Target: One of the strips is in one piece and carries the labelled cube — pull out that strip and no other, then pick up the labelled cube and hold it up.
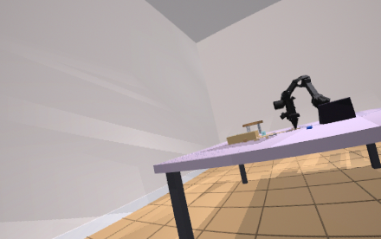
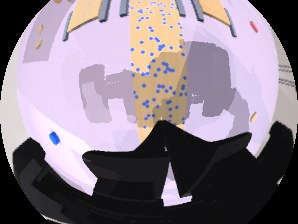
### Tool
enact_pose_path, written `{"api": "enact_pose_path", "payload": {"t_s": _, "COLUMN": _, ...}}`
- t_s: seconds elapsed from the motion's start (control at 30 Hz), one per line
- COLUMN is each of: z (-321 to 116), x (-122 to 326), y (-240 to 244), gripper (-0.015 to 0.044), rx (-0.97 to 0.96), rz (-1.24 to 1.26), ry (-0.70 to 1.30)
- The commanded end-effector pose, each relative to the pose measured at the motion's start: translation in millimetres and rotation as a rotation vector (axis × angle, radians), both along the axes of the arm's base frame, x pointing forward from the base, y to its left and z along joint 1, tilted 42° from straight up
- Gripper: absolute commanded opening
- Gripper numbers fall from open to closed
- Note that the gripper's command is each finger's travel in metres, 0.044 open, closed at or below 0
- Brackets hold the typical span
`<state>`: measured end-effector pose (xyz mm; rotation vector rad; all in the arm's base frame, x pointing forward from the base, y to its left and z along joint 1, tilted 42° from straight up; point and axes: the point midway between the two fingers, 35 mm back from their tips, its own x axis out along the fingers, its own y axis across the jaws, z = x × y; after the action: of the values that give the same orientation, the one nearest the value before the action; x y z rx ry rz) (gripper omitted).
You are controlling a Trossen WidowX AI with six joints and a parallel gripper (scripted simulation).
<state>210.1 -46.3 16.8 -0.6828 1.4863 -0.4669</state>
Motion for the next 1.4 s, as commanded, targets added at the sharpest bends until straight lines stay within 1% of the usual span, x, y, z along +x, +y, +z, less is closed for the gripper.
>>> {"api": "enact_pose_path", "payload": {"t_s": 0.0, "z": -3.3, "x": -9.5, "y": -3.0, "gripper": 0.0000, "rx": 0.000, "rz": -0.011, "ry": 0.023}}
{"api": "enact_pose_path", "payload": {"t_s": 0.43, "z": -3.3, "x": -9.5, "y": -3.0, "gripper": 0.0000, "rx": 0.000, "rz": -0.011, "ry": 0.023}}
{"api": "enact_pose_path", "payload": {"t_s": 0.47, "z": 1.2, "x": -2.0, "y": 1.4, "gripper": 0.0000, "rx": 0.000, "rz": 0.000, "ry": 0.004}}
{"api": "enact_pose_path", "payload": {"t_s": 0.6, "z": 28.7, "x": -2.2, "y": 26.4, "gripper": 0.0000, "rx": 0.002, "rz": -0.010, "ry": 0.022}}
{"api": "enact_pose_path", "payload": {"t_s": 0.77, "z": 30.6, "x": -2.5, "y": 27.9, "gripper": 0.0000, "rx": 0.002, "rz": -0.011, "ry": 0.023}}
{"api": "enact_pose_path", "payload": {"t_s": 0.93, "z": 29.2, "x": 20.0, "y": 28.5, "gripper": 0.0131, "rx": 0.001, "rz": 0.007, "ry": 0.039}}
{"api": "enact_pose_path", "payload": {"t_s": 1.3, "z": 30.9, "x": 54.6, "y": 34.5, "gripper": 0.0420, "rx": 0.001, "rz": 0.008, "ry": 0.037}}
{"api": "enact_pose_path", "payload": {"t_s": 1.33, "z": 31.1, "x": 58.1, "y": 35.2, "gripper": 0.0440, "rx": 0.001, "rz": 0.008, "ry": 0.037}}
{"api": "enact_pose_path", "payload": {"t_s": 1.37, "z": 31.2, "x": 61.3, "y": 35.8, "gripper": 0.0440, "rx": 0.001, "rz": 0.008, "ry": 0.037}}
